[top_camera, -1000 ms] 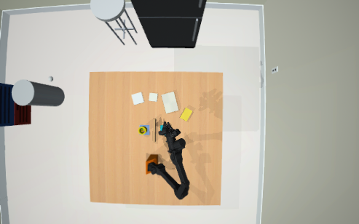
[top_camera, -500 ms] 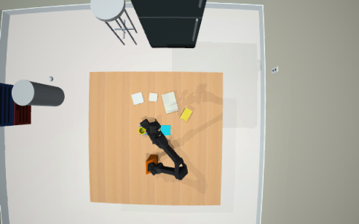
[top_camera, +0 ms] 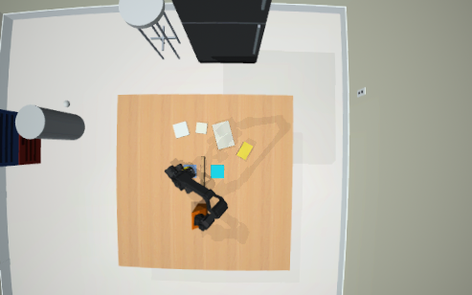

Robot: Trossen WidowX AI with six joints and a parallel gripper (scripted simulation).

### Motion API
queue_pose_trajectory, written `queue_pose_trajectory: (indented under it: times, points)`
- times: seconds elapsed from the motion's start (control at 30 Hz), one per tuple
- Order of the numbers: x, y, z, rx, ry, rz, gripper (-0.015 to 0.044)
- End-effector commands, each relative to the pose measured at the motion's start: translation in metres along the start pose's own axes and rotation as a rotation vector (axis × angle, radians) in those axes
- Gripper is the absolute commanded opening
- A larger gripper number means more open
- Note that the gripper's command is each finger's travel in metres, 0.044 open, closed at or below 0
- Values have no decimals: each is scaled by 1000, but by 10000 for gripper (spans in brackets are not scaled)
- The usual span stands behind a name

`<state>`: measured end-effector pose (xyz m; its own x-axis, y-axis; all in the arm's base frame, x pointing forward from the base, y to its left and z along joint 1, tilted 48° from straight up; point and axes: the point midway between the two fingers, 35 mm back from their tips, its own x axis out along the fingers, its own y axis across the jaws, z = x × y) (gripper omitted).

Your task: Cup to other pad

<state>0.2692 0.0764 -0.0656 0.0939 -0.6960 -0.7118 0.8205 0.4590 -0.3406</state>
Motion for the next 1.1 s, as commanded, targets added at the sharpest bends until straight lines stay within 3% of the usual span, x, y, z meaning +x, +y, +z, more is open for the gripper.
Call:
queue_pose_trajectory:
  times: [0.0,1.07]
  points:
    - [2,-3,-1,22,-40,-27,166]
    - [46,-3,1,21,-41,-26,166]
